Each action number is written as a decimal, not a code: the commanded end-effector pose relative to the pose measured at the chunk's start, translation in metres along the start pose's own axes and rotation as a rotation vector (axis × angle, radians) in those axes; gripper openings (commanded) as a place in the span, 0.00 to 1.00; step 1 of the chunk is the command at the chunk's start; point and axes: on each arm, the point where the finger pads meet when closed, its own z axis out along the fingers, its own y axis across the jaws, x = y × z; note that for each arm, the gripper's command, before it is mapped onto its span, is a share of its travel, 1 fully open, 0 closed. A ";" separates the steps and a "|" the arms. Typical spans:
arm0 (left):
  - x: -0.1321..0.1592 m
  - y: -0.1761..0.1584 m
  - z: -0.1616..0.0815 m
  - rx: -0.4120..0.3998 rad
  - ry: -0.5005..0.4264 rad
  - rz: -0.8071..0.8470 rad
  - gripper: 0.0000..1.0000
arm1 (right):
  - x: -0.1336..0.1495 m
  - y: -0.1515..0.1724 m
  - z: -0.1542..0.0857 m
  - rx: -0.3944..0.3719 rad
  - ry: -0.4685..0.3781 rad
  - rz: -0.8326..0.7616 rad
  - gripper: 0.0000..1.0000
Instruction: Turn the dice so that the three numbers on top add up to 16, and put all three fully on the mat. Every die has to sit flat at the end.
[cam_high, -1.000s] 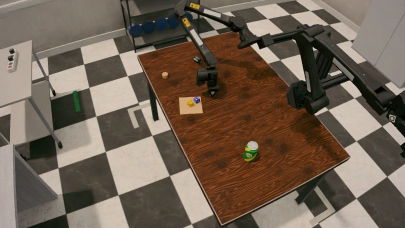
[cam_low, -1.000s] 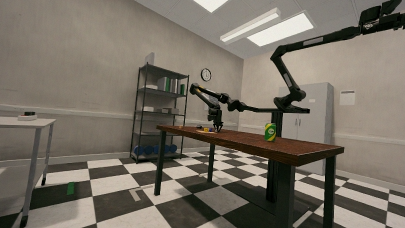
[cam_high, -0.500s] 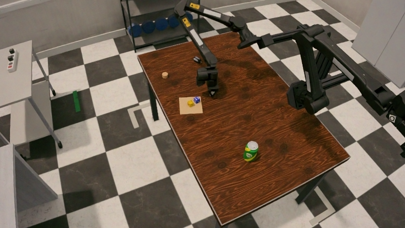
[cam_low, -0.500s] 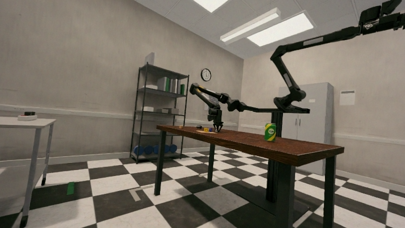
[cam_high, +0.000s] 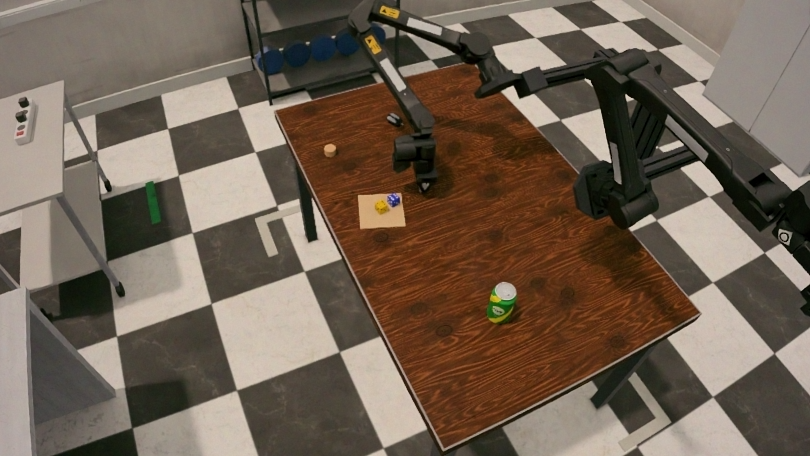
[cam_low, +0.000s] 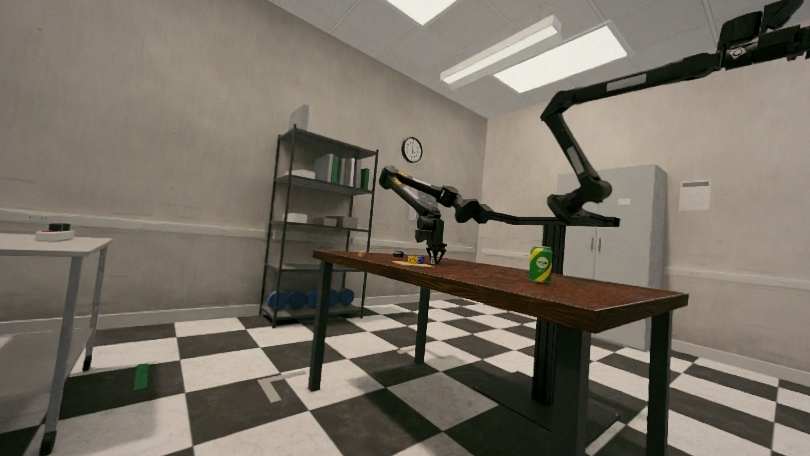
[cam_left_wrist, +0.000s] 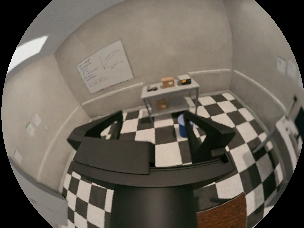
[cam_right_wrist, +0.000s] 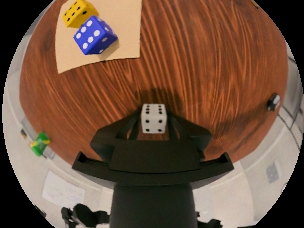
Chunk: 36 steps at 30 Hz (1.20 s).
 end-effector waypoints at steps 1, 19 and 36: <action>-0.037 0.001 -0.003 -0.006 -0.068 0.003 1.00 | -0.001 0.002 0.001 -0.002 -0.003 -0.004 0.45; -0.037 0.001 -0.003 -0.006 -0.068 0.003 1.00 | -0.001 0.001 0.001 -0.002 -0.003 -0.003 0.26; -0.037 0.001 -0.003 -0.006 -0.068 0.003 1.00 | -0.001 0.001 0.001 -0.002 -0.003 -0.003 0.26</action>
